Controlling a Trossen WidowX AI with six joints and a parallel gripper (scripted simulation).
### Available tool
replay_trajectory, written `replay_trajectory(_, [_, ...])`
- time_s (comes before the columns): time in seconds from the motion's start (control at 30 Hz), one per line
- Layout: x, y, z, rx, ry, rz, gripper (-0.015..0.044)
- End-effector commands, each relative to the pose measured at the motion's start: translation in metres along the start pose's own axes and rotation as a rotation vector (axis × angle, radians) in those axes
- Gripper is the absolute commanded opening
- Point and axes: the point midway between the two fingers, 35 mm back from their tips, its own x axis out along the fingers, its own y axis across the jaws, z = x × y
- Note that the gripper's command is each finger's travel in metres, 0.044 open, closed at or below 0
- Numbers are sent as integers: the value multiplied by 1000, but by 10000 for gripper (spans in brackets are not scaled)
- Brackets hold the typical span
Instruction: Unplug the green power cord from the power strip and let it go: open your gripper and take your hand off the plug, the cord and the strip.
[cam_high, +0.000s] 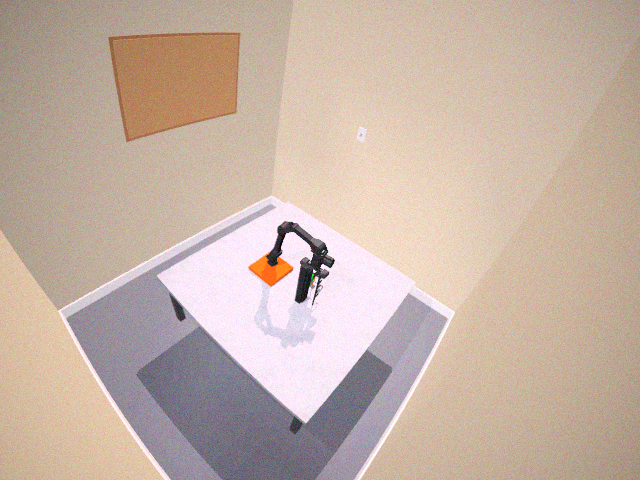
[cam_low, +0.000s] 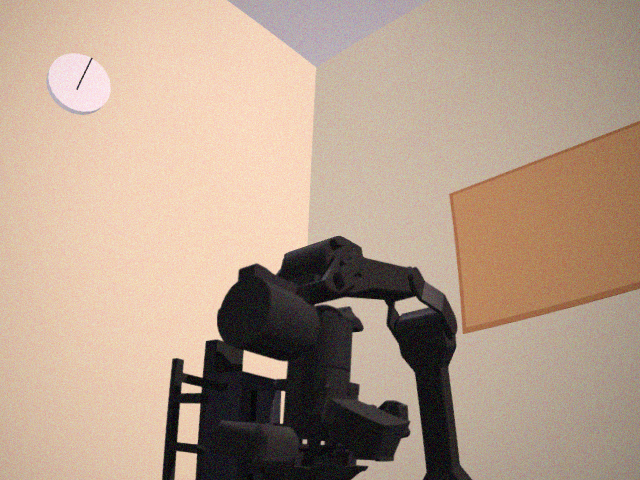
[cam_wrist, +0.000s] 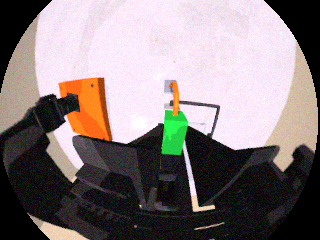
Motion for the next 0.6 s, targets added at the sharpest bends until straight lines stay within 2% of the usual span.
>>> replay_trajectory(0.0, [-3,0,26,-25,-48,-2,0])
replay_trajectory(0.53, [-6,4,52,-27,-52,-1,0])
replay_trajectory(0.57, [-5,4,50,-27,-52,-1,26])
